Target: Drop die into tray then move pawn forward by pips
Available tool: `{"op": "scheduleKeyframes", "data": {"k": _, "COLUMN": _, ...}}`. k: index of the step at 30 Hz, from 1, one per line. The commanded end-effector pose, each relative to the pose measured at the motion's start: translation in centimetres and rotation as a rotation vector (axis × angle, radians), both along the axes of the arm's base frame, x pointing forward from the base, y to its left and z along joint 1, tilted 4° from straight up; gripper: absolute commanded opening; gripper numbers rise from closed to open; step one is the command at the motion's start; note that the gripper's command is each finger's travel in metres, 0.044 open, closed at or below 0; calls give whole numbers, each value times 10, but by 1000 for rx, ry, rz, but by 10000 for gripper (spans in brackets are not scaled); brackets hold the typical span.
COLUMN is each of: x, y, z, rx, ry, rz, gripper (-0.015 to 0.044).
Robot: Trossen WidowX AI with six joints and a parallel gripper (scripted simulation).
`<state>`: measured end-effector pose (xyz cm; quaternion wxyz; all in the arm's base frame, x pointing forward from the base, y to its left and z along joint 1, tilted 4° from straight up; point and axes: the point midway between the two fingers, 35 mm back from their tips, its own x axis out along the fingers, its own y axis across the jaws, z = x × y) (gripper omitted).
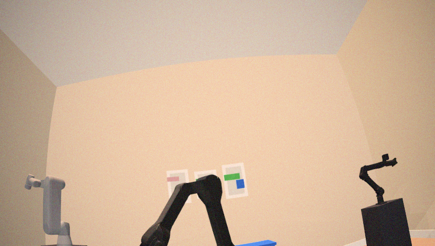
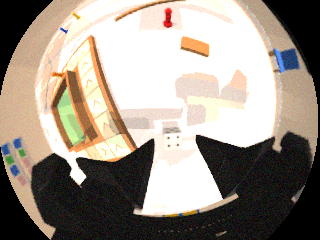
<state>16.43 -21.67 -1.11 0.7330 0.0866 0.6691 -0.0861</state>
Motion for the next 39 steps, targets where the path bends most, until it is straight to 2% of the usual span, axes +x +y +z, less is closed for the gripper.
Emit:
{"op": "scheduleKeyframes", "data": {"k": 1, "x": -3, "y": 3, "z": -9, "rx": 9, "ry": 12, "rz": 3, "gripper": 275}}
{"op": "scheduleKeyframes", "data": {"k": 10, "x": -2, "y": 4, "z": -21, "rx": 9, "ry": 12, "rz": 3, "gripper": 275}}
{"op": "scheduleKeyframes", "data": {"k": 15, "x": -2, "y": 4, "z": -21, "rx": 9, "ry": 12, "rz": 3, "gripper": 144}}
{"op": "scheduleKeyframes", "data": {"k": 24, "x": -2, "y": 4, "z": -21, "rx": 9, "ry": 12, "rz": 3, "gripper": 84}}
{"op": "scheduleKeyframes", "data": {"k": 26, "x": -2, "y": 3, "z": -20, "rx": 9, "ry": 12, "rz": 3, "gripper": 31}}
{"op": "scheduleKeyframes", "data": {"k": 28, "x": -1, "y": 2, "z": -11, "rx": 9, "ry": 12, "rz": 3, "gripper": 0}}
{"op": "scheduleKeyframes", "data": {"k": 39, "x": -1, "y": 5, "z": 69, "rx": 8, "ry": 11, "rz": 3, "gripper": 0}}
